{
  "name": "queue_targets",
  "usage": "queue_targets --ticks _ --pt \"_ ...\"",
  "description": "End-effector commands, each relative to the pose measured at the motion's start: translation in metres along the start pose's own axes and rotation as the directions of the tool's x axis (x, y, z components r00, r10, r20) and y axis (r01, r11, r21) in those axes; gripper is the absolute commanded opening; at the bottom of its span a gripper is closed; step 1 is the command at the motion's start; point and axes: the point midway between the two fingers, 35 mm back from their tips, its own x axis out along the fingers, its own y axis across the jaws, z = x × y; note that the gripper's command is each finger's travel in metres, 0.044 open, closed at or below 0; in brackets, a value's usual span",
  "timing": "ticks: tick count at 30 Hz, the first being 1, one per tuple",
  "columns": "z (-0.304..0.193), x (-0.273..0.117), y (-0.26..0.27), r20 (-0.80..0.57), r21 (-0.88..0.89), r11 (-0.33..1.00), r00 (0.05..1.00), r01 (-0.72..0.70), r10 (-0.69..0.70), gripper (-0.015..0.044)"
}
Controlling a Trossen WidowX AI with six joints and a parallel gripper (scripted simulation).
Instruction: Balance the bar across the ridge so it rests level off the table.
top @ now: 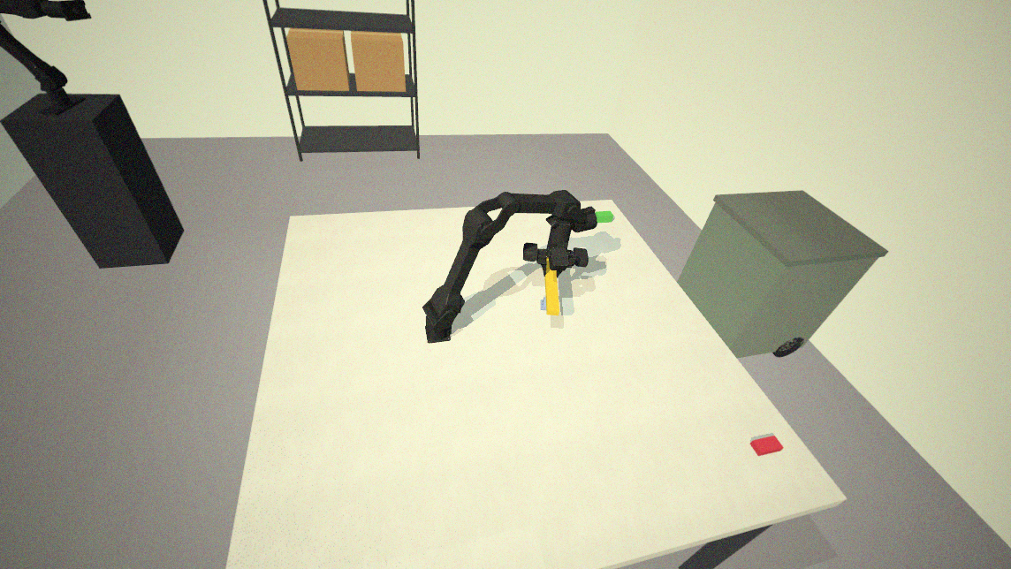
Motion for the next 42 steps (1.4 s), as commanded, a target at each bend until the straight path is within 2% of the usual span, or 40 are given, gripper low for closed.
queue_targets --ticks 1,28,42 --pt "-0.003 0.0 0.002 0.001 0.026 1.0 1.0 -0.001 0.001 0.0" --pt "-0.003 0.042 0.006 0.001 0.029 1.0 1.0 -0.001 0.001 0.0" --pt "-0.003 0.042 0.006 0.001 0.029 1.0 1.0 -0.001 0.001 0.0"
